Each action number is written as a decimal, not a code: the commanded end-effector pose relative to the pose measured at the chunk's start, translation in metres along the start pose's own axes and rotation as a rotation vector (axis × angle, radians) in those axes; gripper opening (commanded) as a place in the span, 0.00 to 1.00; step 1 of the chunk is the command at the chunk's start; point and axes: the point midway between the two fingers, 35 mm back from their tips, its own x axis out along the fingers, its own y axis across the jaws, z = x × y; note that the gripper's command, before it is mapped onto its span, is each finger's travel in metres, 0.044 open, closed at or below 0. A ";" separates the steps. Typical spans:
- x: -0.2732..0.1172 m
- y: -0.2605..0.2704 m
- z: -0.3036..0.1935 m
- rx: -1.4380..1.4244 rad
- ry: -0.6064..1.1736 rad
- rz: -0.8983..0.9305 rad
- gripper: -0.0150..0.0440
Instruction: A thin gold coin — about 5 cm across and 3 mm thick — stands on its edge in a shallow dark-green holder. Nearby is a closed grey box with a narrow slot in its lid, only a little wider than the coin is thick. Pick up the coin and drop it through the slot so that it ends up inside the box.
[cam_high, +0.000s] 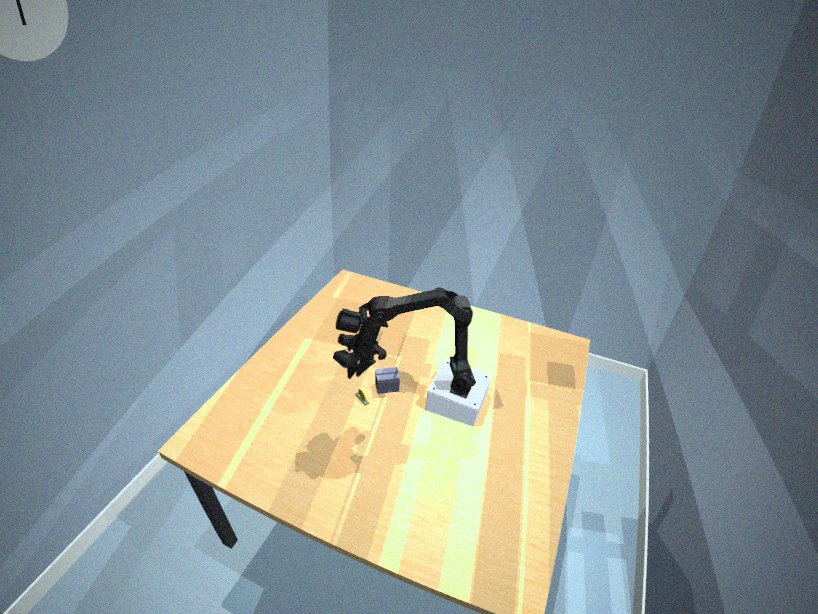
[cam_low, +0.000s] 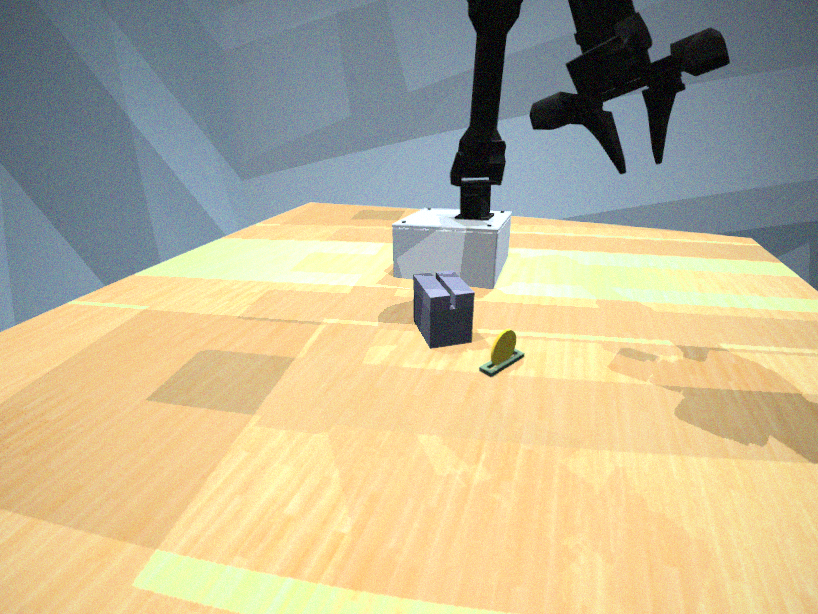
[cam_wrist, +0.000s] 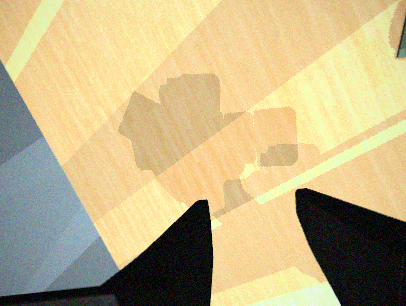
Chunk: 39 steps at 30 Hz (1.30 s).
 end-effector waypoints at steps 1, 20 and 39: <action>0.043 -0.050 0.033 0.064 -0.011 -0.176 0.53; 0.117 -0.142 0.070 0.135 -0.001 -0.394 0.53; 0.137 -0.151 0.071 0.135 -0.001 -0.394 0.53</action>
